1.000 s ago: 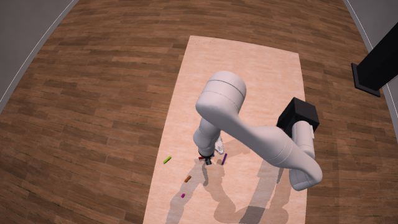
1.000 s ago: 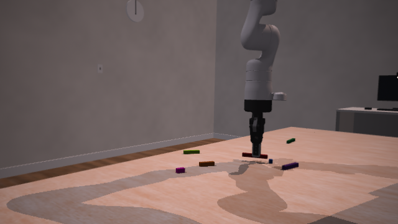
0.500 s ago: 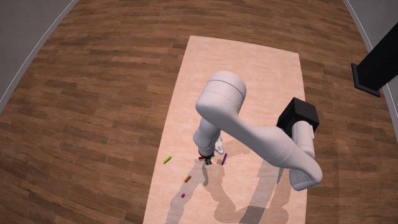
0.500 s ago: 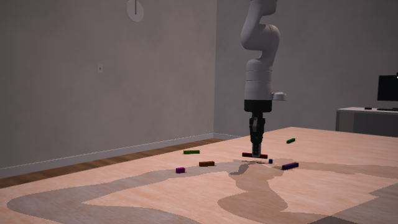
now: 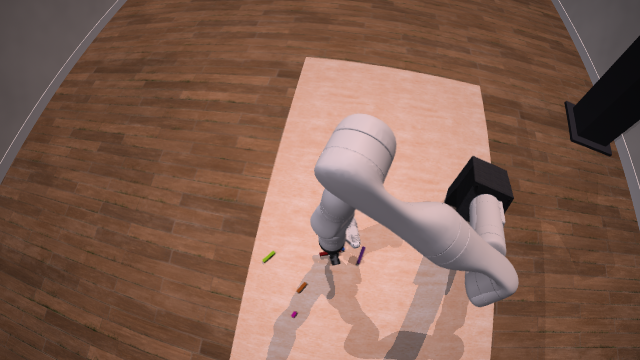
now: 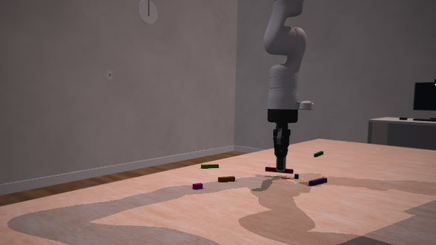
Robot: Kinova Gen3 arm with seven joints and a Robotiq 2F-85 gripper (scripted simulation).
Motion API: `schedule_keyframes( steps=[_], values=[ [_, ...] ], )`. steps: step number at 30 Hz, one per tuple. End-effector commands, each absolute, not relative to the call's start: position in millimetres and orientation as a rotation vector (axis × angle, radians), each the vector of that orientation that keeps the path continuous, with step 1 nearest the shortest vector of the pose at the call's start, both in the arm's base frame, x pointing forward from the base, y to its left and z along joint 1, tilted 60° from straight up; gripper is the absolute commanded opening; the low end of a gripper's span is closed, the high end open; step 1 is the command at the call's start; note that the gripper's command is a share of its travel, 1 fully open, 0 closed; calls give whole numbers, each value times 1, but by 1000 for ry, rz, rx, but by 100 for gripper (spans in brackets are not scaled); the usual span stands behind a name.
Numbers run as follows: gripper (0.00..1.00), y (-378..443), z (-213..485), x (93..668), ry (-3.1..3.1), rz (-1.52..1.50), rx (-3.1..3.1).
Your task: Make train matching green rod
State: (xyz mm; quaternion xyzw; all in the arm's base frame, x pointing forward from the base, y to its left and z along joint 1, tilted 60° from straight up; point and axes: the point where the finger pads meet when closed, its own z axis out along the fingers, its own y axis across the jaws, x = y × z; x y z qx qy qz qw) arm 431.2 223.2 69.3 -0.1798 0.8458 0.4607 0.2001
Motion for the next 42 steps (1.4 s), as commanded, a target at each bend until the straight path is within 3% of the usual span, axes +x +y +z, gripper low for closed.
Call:
schedule_keyframes(
  steps=[1, 42],
  values=[
    [5, 222, 67, 435, 2366, 1278, -495],
    [5, 219, 63, 436, 2364, 1277, -498]
  ],
)
